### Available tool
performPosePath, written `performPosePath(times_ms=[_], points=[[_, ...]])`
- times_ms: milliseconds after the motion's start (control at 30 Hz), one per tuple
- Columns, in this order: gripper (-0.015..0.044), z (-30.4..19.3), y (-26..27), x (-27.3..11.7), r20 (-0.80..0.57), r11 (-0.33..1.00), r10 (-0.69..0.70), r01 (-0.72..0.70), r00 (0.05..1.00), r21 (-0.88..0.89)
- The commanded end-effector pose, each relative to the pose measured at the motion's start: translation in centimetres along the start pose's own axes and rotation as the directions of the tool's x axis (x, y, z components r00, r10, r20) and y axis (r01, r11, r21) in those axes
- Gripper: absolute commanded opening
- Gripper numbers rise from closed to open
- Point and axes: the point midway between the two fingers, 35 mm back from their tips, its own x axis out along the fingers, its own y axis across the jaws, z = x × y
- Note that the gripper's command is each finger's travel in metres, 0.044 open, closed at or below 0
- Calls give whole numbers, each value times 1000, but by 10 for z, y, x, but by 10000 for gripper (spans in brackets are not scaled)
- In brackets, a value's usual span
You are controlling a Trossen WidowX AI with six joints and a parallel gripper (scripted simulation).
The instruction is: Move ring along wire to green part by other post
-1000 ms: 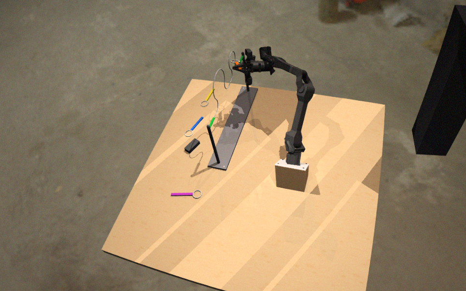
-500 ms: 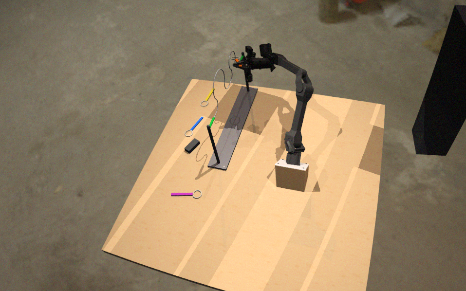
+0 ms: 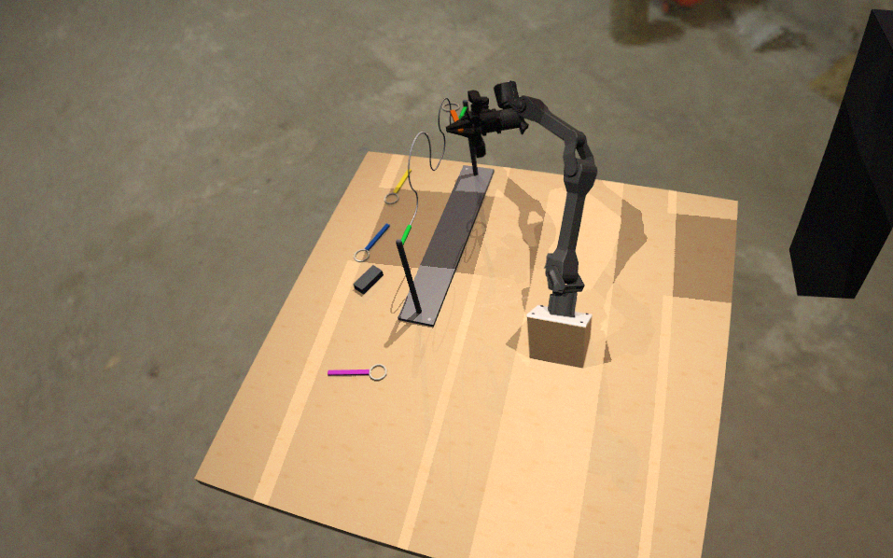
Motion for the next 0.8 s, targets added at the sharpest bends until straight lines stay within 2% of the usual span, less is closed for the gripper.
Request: performPosePath(times_ms=[0, 767], points=[[-150, 1, -6, 1, 2, 996, -49, 49, 999, -78], [-150, 8, -31, -3, 73, 846, -271, 274, 960, -457]])
